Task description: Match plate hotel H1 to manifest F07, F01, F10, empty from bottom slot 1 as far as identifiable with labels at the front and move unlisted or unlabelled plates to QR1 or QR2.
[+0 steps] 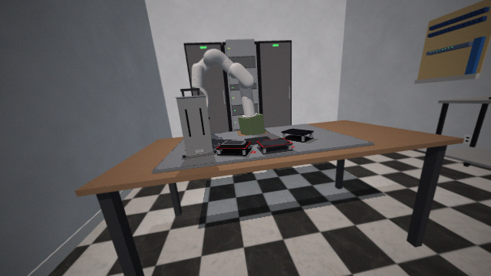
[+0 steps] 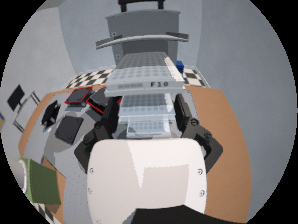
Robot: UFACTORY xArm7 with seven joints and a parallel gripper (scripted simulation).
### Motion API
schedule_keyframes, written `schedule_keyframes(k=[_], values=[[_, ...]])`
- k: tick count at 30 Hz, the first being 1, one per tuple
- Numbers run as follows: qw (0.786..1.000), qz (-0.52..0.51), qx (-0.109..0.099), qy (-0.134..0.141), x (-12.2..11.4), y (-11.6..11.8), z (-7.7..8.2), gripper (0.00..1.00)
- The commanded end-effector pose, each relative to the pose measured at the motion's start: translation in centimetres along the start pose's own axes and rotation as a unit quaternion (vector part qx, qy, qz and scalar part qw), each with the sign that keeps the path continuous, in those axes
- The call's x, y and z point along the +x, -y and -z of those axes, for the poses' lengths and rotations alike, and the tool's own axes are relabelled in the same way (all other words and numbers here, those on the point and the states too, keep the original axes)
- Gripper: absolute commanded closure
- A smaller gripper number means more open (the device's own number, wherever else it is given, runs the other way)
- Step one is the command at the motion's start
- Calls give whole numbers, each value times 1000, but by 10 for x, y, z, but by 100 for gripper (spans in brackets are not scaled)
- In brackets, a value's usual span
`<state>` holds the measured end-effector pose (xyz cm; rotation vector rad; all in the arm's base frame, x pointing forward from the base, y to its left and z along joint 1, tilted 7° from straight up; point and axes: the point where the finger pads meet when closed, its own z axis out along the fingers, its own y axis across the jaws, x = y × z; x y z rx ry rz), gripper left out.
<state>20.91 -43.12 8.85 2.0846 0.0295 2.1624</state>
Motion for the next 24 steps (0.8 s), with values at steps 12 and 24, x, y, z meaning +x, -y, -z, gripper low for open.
schedule_keyframes(k=[12,24], values=[[1000,2,0,0,2,-1,0,100],[1000,2,0,0,2,-1,15,100]])
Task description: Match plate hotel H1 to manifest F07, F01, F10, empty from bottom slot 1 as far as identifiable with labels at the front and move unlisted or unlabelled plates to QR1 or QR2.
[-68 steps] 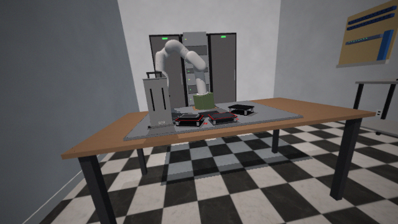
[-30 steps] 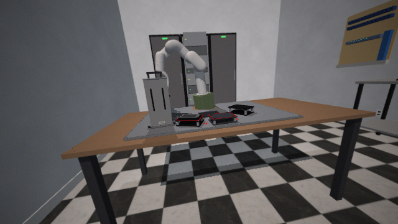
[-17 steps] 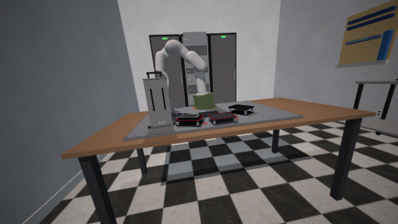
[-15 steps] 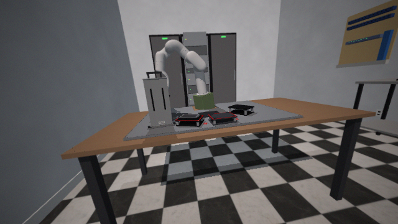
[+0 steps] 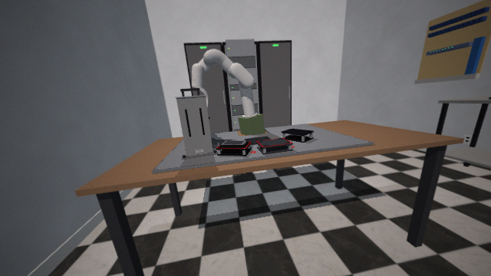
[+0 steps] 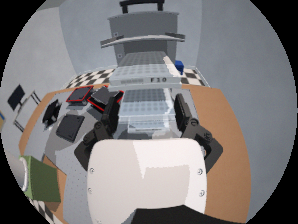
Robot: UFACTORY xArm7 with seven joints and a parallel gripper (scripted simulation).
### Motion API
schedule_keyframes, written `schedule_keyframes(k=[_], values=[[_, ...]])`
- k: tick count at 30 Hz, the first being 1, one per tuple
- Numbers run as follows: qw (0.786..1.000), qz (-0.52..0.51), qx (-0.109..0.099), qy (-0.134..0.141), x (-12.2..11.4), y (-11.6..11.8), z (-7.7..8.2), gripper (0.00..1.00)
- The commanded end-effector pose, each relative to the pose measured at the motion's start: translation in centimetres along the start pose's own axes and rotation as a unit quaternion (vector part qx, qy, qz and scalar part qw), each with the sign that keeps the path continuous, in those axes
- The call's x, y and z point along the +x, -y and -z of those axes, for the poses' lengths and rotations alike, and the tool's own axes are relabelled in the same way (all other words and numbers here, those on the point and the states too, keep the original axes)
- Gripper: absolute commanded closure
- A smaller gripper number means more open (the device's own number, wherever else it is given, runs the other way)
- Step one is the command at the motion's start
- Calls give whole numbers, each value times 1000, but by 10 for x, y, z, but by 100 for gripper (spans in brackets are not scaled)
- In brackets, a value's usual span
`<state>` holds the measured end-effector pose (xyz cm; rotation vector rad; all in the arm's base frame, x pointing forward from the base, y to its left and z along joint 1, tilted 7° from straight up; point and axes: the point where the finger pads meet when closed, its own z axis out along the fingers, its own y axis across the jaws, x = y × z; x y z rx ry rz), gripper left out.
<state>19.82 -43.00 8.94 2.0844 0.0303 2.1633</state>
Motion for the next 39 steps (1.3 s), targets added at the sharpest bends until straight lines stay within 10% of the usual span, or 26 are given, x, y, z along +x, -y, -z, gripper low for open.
schedule_keyframes(k=[1,39], values=[[1000,2,0,0,1,-1,6,100],[1000,2,0,0,1,-1,62,100]])
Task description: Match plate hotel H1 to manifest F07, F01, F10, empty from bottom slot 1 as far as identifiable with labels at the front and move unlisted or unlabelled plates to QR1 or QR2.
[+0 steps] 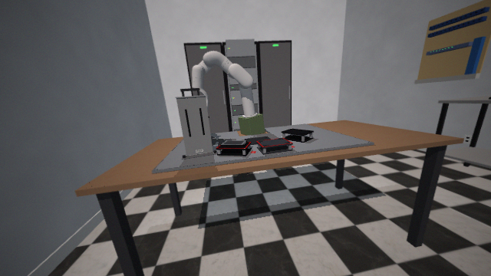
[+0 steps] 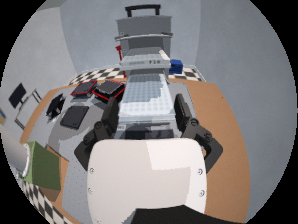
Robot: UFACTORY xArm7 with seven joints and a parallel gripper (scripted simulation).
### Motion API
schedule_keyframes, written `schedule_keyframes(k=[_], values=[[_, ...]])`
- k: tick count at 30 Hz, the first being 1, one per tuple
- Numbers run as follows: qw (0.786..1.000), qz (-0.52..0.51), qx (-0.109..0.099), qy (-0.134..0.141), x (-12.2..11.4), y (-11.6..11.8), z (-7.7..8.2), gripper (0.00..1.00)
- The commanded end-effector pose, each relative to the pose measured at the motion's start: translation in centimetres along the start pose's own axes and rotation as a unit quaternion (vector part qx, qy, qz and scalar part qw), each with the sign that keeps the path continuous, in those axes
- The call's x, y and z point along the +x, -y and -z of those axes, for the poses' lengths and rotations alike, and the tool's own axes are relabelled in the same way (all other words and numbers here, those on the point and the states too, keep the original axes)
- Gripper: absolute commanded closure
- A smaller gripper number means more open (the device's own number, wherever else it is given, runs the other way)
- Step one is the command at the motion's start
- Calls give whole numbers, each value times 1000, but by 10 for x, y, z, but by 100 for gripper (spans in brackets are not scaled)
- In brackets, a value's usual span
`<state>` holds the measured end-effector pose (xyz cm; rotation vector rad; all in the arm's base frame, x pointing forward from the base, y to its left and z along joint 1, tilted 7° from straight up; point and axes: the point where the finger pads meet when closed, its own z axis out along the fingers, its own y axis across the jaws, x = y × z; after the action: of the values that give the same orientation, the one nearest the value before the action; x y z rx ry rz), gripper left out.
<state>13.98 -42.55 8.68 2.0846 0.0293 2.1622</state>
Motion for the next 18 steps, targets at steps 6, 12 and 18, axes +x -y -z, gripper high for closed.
schedule_keyframes(k=[6,12,18], values=[[1000,2,0,0,1,-1,14,100],[1000,2,0,0,1,-1,21,100],[1000,2,0,0,1,-1,31,100]])
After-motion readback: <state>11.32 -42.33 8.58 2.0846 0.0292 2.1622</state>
